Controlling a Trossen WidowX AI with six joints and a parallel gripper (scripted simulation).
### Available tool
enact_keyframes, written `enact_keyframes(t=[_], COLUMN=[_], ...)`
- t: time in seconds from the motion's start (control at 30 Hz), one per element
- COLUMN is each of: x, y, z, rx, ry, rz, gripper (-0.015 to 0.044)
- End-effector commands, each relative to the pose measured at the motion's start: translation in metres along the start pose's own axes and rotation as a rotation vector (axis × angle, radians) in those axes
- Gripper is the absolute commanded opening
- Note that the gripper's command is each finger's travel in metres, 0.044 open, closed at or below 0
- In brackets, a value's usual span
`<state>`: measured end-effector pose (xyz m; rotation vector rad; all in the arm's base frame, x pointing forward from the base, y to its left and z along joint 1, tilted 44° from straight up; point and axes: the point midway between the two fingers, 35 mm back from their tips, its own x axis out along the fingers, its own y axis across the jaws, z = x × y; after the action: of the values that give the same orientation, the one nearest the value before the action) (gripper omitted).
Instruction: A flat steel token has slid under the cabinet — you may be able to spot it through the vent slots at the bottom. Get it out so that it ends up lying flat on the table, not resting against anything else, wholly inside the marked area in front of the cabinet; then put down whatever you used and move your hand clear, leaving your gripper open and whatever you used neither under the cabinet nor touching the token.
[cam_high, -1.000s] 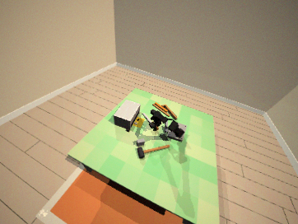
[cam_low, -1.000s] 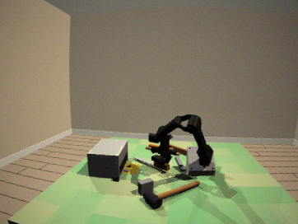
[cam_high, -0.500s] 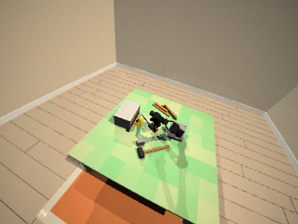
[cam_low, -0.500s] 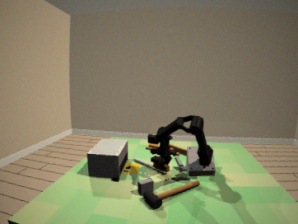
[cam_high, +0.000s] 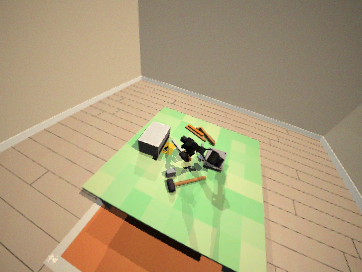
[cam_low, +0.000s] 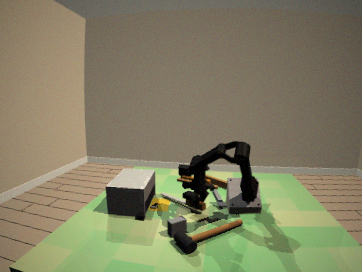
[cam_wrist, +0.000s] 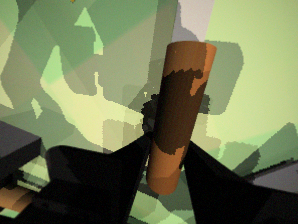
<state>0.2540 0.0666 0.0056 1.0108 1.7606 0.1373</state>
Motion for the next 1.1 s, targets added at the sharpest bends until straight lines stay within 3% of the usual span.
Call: enact_keyframes(t=[0.0, 1.07], x=[-0.003, -0.003], y=[0.005, 0.042], z=[-0.002, -0.028], rx=[0.005, 0.005], ry=[-0.009, -0.008], rz=[0.007, 0.009], gripper=[0.0000, 0.0000])
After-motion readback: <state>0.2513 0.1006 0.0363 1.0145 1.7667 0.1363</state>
